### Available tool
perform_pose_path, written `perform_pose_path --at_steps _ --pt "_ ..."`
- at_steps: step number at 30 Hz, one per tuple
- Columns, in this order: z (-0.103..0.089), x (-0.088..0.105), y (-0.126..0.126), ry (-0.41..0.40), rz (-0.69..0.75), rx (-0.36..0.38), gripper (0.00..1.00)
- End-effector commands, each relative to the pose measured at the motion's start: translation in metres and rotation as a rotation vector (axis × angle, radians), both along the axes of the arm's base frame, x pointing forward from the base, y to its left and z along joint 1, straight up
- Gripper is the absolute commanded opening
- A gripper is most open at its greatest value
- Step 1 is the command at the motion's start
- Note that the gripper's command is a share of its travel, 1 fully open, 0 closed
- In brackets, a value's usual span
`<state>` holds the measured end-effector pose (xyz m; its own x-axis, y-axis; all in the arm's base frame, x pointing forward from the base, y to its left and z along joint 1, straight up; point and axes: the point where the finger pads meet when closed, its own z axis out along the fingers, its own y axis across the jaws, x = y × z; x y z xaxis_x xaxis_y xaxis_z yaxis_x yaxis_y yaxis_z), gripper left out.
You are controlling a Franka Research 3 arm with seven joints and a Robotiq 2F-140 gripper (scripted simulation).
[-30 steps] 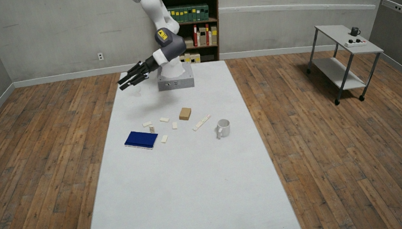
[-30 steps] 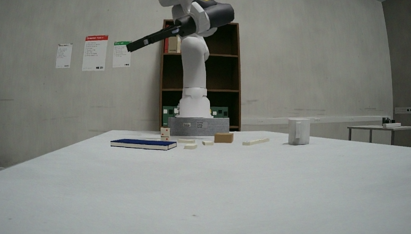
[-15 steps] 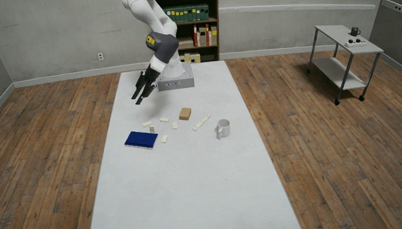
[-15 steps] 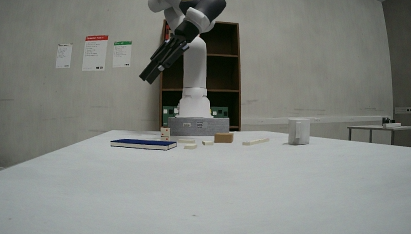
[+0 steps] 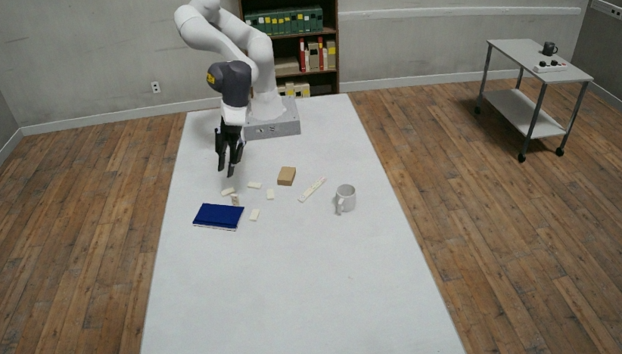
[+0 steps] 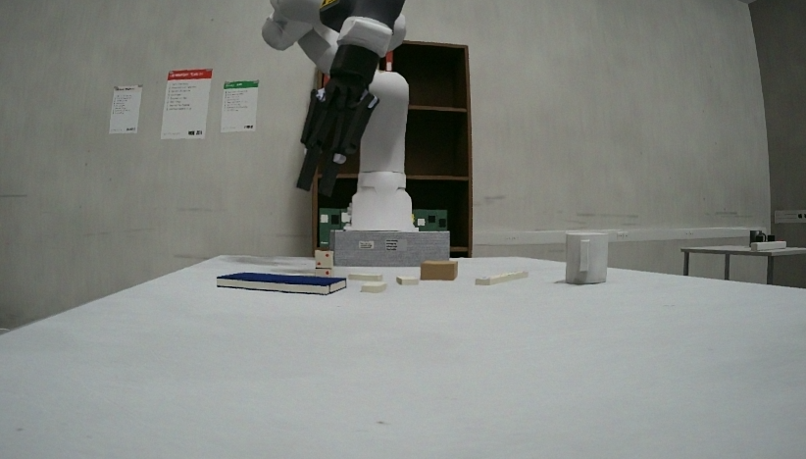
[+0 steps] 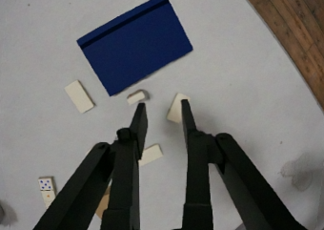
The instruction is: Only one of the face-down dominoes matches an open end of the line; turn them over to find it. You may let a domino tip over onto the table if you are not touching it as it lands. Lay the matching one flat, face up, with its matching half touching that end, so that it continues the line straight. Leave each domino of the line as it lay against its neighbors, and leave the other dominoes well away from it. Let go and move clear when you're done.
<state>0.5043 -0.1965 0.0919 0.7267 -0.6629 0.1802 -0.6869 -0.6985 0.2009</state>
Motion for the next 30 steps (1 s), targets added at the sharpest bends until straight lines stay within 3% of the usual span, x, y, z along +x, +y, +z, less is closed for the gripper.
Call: perform_pose_path --at_steps 1,14,23,30 --pt "-0.008 0.003 0.004 0.123 0.235 0.088 0.33" --pt "-0.019 0.026 0.010 0.182 0.486 0.237 0.33" --pt "-0.021 0.037 0.011 0.210 0.642 0.279 0.33" --pt "-0.021 0.043 0.011 0.256 0.846 0.306 0.33"
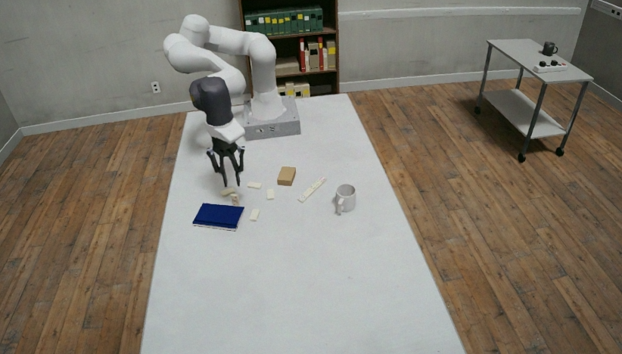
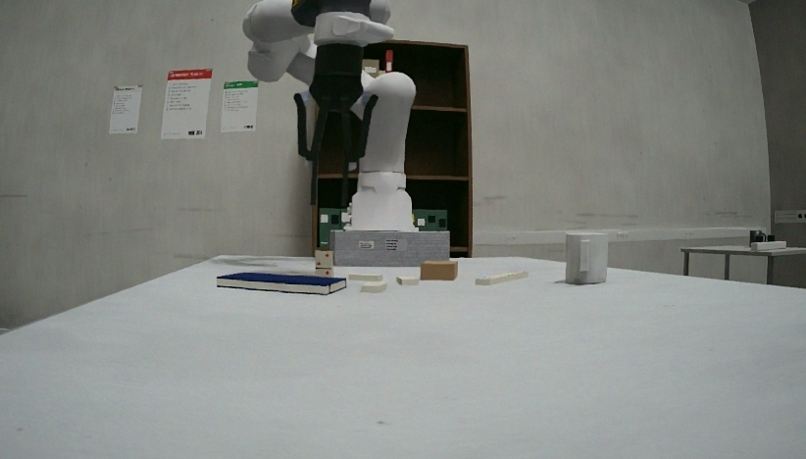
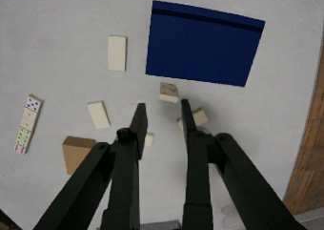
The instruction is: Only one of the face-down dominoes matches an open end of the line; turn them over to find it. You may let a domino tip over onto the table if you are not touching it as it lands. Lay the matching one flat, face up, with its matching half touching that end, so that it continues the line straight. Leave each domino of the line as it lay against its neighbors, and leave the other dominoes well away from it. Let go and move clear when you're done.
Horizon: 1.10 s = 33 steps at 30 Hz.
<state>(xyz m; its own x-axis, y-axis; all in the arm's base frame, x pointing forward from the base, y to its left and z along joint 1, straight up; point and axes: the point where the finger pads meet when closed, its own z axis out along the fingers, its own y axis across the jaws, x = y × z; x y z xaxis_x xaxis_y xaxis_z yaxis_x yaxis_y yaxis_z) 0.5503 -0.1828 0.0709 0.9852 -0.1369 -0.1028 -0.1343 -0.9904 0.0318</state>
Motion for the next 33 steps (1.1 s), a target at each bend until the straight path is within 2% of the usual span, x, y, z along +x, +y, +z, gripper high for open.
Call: perform_pose_path --at_steps 1,33 --pt "0.0000 -0.0027 -0.0022 0.044 0.258 0.034 0.33" --pt "0.0000 -0.0006 -0.0022 0.040 0.268 0.037 0.33"
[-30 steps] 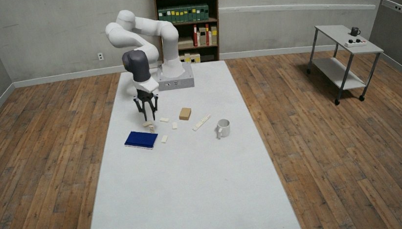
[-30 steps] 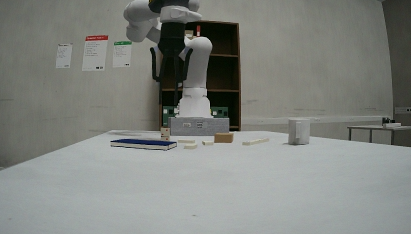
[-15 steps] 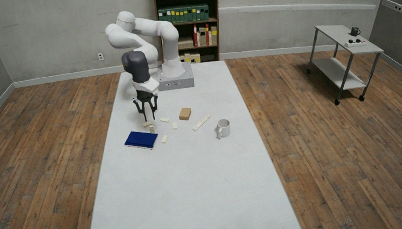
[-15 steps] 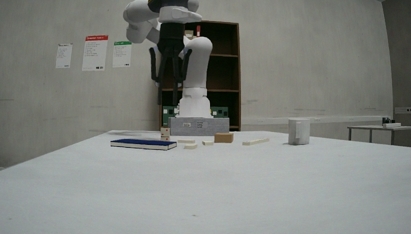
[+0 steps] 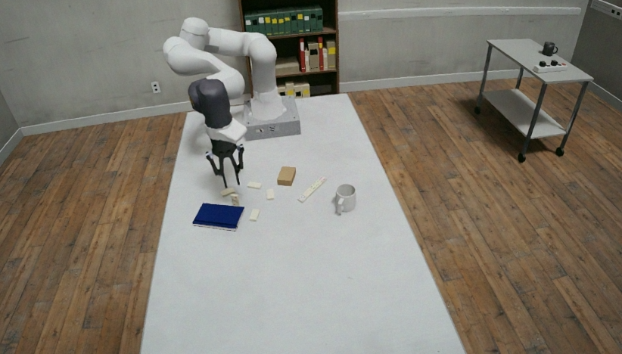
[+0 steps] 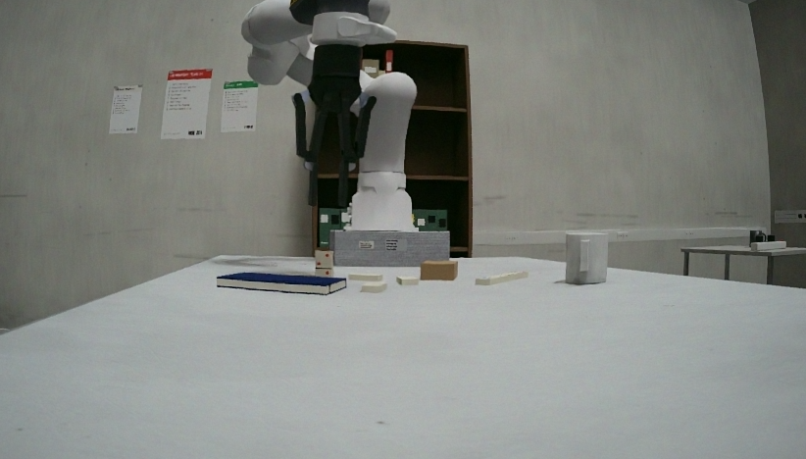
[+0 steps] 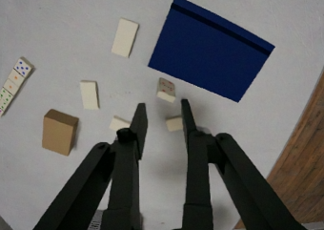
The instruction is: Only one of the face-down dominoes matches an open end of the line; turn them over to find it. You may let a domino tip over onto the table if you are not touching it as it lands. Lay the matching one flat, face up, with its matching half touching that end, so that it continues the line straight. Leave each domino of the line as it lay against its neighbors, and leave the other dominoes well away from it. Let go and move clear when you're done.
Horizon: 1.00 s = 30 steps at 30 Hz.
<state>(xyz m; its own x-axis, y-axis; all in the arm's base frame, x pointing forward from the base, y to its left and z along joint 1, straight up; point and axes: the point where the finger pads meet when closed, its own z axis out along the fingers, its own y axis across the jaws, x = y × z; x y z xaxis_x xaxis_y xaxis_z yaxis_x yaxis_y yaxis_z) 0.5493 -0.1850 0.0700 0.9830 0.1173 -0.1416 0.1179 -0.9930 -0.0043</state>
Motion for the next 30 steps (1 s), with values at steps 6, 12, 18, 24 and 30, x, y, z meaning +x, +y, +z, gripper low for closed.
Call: perform_pose_path --at_steps 6,12,18,24,30 --pt "0.001 0.000 0.000 0.001 0.015 0.000 0.33" --pt "0.001 0.000 0.000 0.001 0.015 0.000 0.33" --pt "0.001 0.000 0.000 -0.001 0.005 0.001 0.10" --pt "0.031 0.005 -0.014 -0.049 -0.104 -0.006 0.10" --pt "0.090 0.011 -0.039 -0.141 -0.318 -0.017 0.10"
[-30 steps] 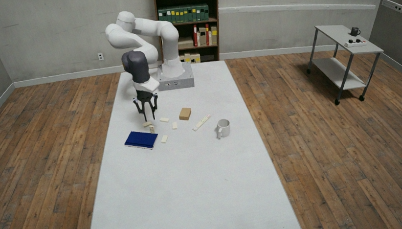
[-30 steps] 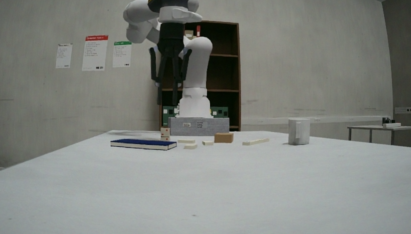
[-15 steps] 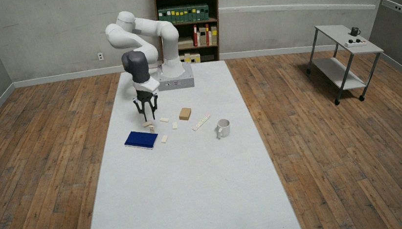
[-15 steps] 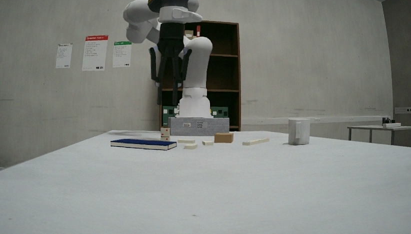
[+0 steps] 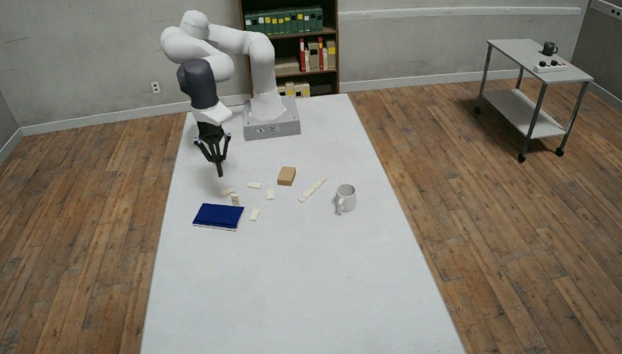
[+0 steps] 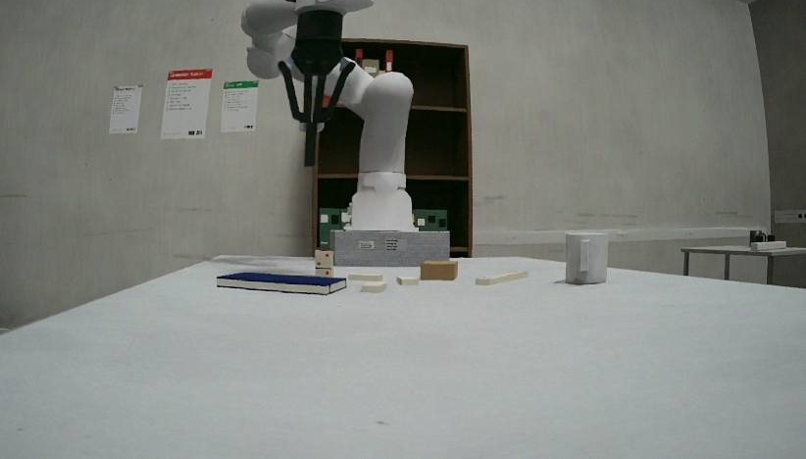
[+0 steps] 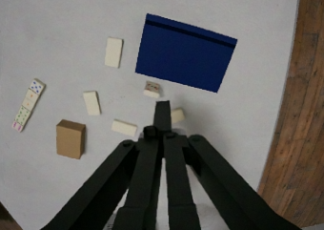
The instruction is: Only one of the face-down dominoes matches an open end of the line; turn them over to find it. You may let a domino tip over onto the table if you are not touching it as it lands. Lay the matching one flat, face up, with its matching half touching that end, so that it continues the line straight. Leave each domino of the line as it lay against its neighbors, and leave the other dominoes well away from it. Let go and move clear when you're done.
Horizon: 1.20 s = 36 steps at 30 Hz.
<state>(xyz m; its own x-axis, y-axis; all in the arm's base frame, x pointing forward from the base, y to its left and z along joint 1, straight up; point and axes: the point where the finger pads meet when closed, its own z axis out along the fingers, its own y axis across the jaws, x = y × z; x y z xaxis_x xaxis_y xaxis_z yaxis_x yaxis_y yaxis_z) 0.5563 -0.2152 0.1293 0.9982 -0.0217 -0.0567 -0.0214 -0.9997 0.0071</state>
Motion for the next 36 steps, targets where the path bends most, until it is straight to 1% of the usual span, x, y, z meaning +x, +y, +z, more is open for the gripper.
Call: perform_pose_path --at_steps 1,3,5,8,11,13,15,16,17,18,19,20,22,24,27,30,32,33,35,36 --pt "0.051 0.005 -0.017 -0.085 -0.251 -0.007 0.10" --pt "0.093 0.004 -0.030 -0.124 -0.328 -0.007 0.10" --pt "0.130 0.002 -0.040 -0.165 -0.402 -0.007 0.10" --pt "0.190 -0.002 -0.049 -0.231 -0.513 -0.006 0.10" --pt "0.249 -0.006 -0.045 -0.295 -0.617 -0.003 0.10" --pt "0.286 -0.007 -0.032 -0.333 -0.680 -0.002 0.10" --pt "0.286 -0.007 -0.032 -0.333 -0.680 -0.002 0.10" --pt "0.297 -0.005 -0.023 -0.380 -0.749 -0.001 0.10" --pt "0.296 -0.002 -0.016 -0.387 -0.769 -0.001 0.10" --pt "0.290 0.003 -0.009 -0.393 -0.792 -0.003 0.10" --pt "0.280 0.008 -0.003 -0.398 -0.813 -0.006 0.10" --pt "0.266 0.014 0.002 -0.398 -0.832 -0.009 0.10" --pt "0.229 0.024 0.009 -0.387 -0.865 -0.019 0.10" --pt "0.182 0.030 0.011 -0.360 -0.894 -0.030 0.10" --pt "0.121 0.027 0.010 -0.298 -0.944 -0.051 0.10" --pt "0.059 0.019 0.010 -0.232 -1.009 -0.070 0.10" --pt "0.059 0.019 0.010 -0.232 -1.009 -0.070 0.10" --pt "0.021 0.021 0.009 -0.182 -1.074 -0.080 0.10" --pt "-0.013 0.014 0.009 -0.160 -1.125 -0.086 0.10" --pt "-0.026 0.011 0.010 -0.144 -1.148 -0.090 0.10"
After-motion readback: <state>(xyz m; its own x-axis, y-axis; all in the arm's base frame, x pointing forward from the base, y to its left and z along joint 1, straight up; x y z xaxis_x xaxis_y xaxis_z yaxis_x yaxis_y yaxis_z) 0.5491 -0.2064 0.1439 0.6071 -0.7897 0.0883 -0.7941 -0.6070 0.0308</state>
